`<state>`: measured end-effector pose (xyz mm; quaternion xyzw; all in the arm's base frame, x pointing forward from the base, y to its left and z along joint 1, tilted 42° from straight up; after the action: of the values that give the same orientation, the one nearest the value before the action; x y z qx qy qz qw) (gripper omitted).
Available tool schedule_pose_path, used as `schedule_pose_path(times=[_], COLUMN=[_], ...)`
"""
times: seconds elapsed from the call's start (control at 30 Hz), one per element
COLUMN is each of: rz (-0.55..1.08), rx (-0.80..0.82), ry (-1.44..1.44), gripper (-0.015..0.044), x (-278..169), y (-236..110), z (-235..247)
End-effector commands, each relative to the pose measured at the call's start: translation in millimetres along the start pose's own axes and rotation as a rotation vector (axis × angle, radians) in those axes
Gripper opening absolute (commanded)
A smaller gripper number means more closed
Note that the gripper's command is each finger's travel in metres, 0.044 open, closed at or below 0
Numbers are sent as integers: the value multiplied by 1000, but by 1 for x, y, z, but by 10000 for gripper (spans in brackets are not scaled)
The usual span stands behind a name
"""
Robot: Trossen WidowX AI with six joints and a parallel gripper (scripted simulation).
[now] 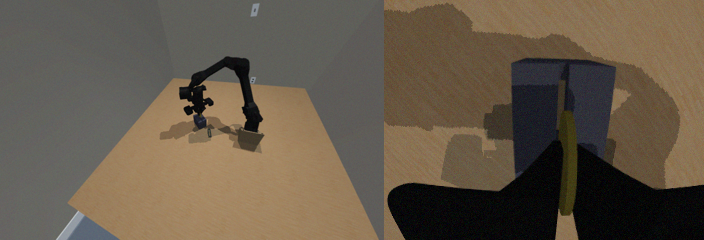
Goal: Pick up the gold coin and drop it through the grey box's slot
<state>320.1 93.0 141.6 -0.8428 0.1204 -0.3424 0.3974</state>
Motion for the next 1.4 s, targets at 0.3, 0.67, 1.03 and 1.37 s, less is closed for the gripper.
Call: schedule_pose_path(times=[0.3,0.67,1.03,1.37], rz=[0,0,0,0], rx=[-7,0,0,-1], ry=[-6,0,0,-2], gripper=[0,79,161,397], x=[-1,0,0,-1], y=[7,7,7,-21], z=[-1,0,0,0])
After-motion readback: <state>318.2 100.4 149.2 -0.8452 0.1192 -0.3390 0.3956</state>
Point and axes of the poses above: the point midway between the two fingers, 35 mm back from their tips, its own y axis out along the fingers, its own z axis across the jaws, x = y × z, the point moved 10 cm from there along -y, back along the fingers
